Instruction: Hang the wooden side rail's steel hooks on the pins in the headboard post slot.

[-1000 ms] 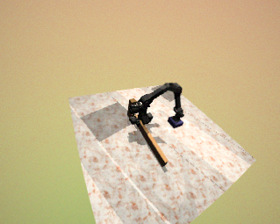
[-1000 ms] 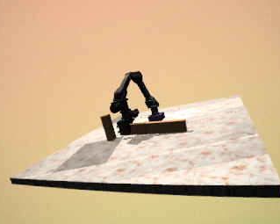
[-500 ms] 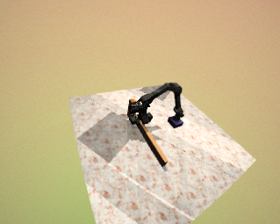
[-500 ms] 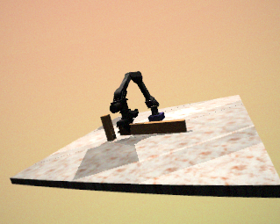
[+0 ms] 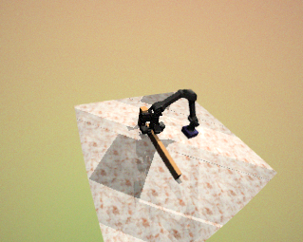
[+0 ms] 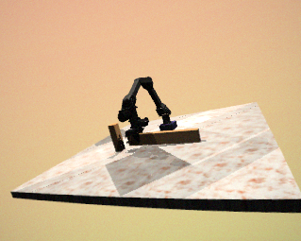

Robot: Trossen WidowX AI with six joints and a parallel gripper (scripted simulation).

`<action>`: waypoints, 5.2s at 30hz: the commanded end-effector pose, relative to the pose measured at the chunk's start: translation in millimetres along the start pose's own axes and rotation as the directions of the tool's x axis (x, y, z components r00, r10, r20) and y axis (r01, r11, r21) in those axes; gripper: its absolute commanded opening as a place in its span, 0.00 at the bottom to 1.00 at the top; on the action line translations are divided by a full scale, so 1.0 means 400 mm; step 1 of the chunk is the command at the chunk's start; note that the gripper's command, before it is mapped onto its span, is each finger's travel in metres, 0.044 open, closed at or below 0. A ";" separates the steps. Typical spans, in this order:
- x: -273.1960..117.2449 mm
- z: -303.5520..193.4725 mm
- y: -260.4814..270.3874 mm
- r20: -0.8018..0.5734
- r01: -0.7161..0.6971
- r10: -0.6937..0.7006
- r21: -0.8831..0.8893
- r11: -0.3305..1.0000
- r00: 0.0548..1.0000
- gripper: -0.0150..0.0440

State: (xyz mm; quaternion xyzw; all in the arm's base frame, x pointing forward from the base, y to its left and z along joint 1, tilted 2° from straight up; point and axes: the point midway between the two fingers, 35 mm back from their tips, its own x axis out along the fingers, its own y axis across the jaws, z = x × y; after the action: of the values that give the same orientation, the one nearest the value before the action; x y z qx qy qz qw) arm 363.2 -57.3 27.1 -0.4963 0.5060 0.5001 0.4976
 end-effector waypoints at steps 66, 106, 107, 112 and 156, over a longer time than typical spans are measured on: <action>-0.008 -0.019 -0.003 -0.005 0.007 -0.007 -0.004 1.000 1.000 0.25; -0.007 -0.029 -0.005 -0.006 0.007 -0.007 -0.004 1.000 1.000 0.25; -0.006 -0.029 -0.005 -0.006 0.007 -0.007 -0.004 1.000 1.000 0.25; -0.005 -0.030 -0.003 -0.006 0.007 -0.007 -0.004 1.000 1.000 0.25; -0.011 -0.040 -0.008 -0.006 0.008 -0.008 -0.004 1.000 1.000 0.25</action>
State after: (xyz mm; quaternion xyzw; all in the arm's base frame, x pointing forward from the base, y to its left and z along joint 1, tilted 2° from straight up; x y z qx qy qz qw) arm 363.4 -72.0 28.3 -0.4968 0.5070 0.4999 0.4962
